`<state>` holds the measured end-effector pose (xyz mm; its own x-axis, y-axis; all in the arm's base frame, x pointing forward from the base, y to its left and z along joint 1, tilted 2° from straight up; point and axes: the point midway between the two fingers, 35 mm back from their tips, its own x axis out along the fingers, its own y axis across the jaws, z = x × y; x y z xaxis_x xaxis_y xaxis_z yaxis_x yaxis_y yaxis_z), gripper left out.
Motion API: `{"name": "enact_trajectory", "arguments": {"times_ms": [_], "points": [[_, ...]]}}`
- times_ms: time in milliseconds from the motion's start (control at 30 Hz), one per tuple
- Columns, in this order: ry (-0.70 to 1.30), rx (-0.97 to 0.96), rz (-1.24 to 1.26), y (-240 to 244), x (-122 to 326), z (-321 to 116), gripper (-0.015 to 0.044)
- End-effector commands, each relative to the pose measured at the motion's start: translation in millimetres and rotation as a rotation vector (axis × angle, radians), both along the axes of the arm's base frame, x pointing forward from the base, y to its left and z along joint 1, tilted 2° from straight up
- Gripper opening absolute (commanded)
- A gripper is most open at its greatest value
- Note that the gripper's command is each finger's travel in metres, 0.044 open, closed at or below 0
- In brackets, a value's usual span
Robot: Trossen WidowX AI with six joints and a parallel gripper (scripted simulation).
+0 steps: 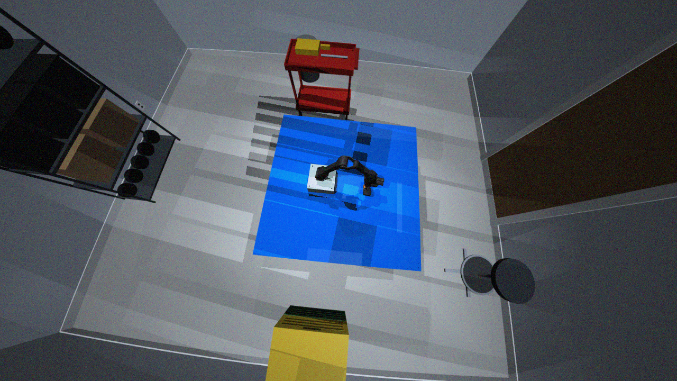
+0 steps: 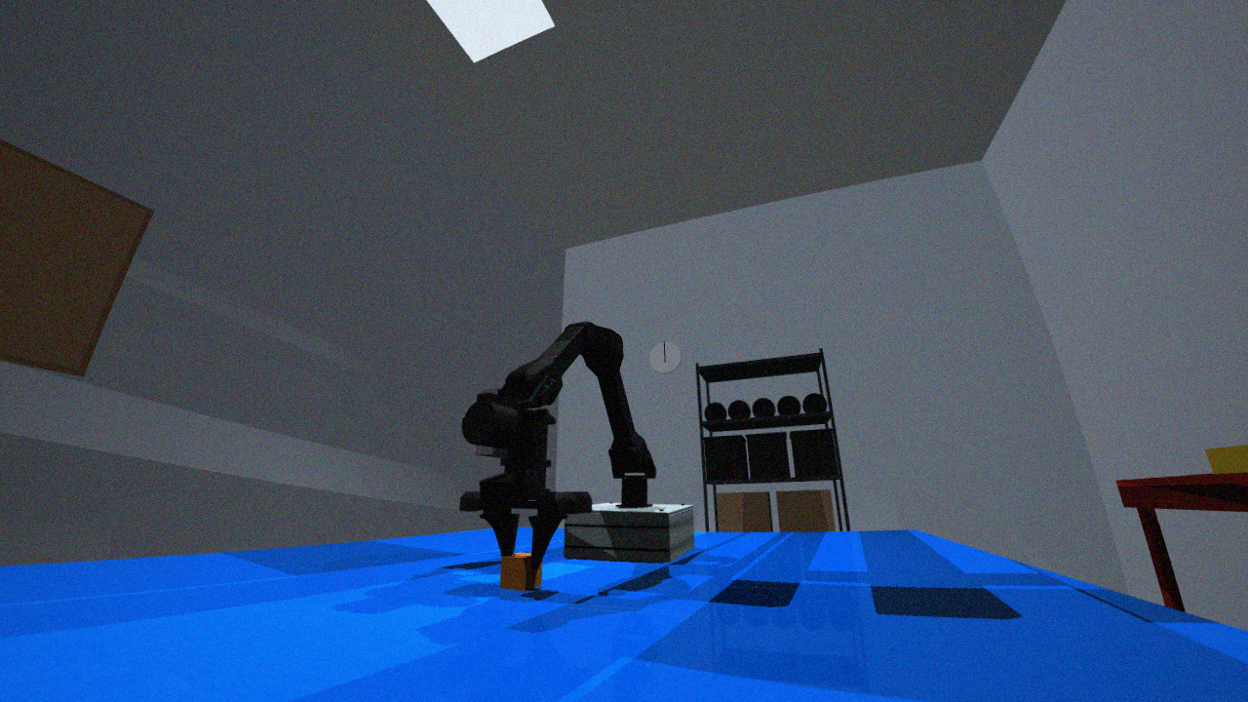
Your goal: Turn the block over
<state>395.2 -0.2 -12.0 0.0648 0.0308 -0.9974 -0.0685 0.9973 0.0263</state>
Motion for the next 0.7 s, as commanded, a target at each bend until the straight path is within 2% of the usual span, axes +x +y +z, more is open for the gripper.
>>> {"name": "enact_trajectory", "arguments": {"times_ms": [0,67,133,267,667], "points": [[0.001,-0.003,-0.002,-0.4,-0.3,-0.8,0.0058],[0.001,-0.003,-0.002,-0.4,-0.3,-0.8,0.0045],[0.001,-0.003,-0.002,-0.6,-0.4,4.0,0.0],[0.001,-0.003,-0.002,-1.2,-1.9,28.0,0.0],[-0.009,-0.002,-0.002,-1.3,-1.7,28.6,0.0]]}}
